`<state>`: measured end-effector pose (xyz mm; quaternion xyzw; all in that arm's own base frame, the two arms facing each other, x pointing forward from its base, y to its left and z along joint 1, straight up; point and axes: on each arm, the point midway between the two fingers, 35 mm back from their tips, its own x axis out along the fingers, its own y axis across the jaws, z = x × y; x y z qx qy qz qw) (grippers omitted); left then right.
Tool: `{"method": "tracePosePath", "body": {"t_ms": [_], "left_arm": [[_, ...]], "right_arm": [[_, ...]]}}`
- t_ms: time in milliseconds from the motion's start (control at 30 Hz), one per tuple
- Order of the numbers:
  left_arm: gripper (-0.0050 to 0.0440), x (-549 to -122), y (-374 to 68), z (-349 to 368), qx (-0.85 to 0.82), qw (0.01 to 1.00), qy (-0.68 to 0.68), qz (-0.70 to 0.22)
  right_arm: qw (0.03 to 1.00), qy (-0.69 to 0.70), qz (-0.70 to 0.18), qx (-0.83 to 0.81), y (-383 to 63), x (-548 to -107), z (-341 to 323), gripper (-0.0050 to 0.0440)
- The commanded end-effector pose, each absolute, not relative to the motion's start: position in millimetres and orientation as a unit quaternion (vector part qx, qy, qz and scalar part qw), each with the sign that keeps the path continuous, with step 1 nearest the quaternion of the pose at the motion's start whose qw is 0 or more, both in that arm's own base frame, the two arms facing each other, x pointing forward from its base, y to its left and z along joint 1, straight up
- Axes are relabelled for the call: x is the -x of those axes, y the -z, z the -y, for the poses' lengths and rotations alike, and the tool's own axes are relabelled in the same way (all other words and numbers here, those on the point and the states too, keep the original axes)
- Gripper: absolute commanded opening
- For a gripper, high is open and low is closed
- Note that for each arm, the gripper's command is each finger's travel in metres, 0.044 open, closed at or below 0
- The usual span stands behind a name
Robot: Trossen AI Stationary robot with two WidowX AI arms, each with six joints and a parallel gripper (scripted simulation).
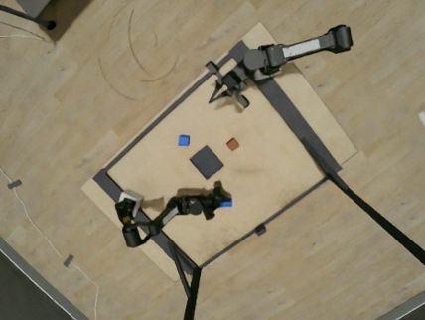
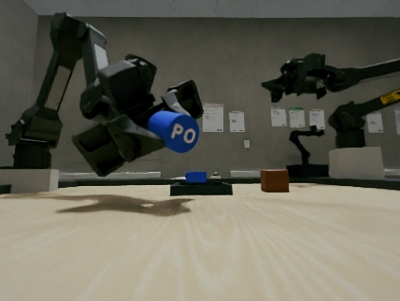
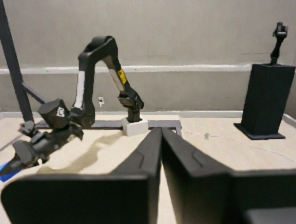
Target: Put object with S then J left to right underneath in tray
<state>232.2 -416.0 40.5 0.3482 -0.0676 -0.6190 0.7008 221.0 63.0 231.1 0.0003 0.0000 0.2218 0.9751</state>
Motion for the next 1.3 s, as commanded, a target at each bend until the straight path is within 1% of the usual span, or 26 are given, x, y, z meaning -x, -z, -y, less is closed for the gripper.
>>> {"method": "tracePosePath", "body": {"t_ms": [0, 267, 433, 467, 1267], "left_arm": [[0.0159, -221.1, -44.9, 423.7, -0.36, 0.684, 0.625, 0.11], [0.0159, -200.8, -45.4, 434.9, -0.383, 0.652, 0.63, 0.177], [0.0159, -198.8, -43.0, 434.3, -0.385, 0.649, 0.632, 0.178], [0.0159, -202.7, -52.0, 436.3, -0.382, 0.655, 0.626, 0.185], [0.0159, -202.7, -52.0, 436.3, -0.382, 0.655, 0.626, 0.185]], "right_arm": [[0.974, -0.229, 0.001, 0.0, -228.7, -218.1, -64.5, -0.005], [0.971, -0.239, 0.0, 0.0, -223.5, -214.2, -67.5, -0.005], [0.971, -0.24, 0.003, 0.001, -226.1, -213.7, -67.7, -0.005], [0.971, -0.239, 0.005, 0.001, -228.6, -214.0, -67.7, -0.005], [0.971, -0.239, 0.005, 0.001, -228.6, -214.0, -67.7, -0.005]]}}
